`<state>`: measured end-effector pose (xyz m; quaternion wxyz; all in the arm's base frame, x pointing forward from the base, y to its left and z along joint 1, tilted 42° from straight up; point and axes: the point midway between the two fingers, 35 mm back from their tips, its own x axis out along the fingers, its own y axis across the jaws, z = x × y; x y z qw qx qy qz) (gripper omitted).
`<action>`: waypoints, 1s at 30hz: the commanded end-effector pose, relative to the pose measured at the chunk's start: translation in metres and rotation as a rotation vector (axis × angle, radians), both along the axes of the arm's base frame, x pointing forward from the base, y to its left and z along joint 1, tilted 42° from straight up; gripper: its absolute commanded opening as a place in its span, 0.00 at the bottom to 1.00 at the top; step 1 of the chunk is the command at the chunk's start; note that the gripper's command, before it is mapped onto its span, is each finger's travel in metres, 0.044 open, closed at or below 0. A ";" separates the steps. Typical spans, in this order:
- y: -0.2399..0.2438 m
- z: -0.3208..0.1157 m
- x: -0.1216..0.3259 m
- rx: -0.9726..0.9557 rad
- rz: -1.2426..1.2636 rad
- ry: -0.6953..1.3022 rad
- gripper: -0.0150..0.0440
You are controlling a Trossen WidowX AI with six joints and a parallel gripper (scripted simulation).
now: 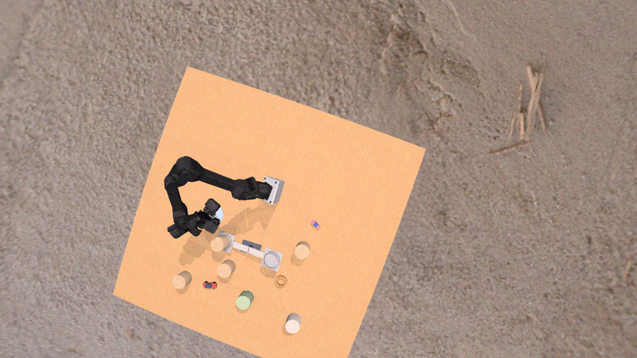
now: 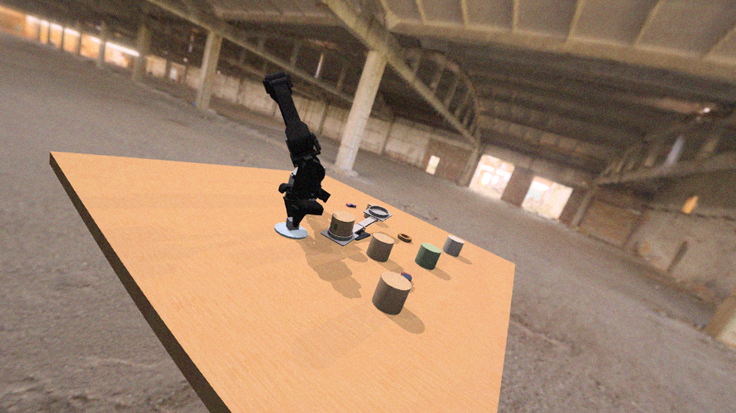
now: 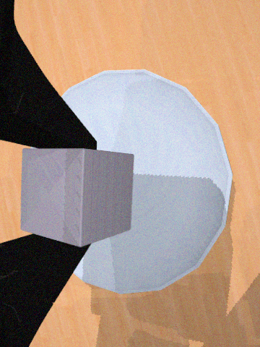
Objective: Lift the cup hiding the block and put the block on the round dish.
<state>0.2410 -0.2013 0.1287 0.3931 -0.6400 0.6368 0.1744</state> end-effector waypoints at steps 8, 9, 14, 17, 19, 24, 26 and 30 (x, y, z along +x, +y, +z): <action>-0.003 -0.004 0.000 0.001 0.000 0.003 0.43; -0.003 -0.004 0.000 0.001 0.000 0.003 0.48; -0.003 -0.004 0.000 0.001 0.000 0.003 0.70; -0.003 -0.004 0.000 0.001 0.000 0.003 0.83; -0.003 -0.004 0.000 0.001 0.000 0.003 0.92; 0.025 0.023 -0.003 0.011 0.003 0.011 1.00; 0.035 0.033 -0.007 0.012 0.005 0.014 1.00; 0.038 0.036 -0.007 0.012 0.006 0.014 1.00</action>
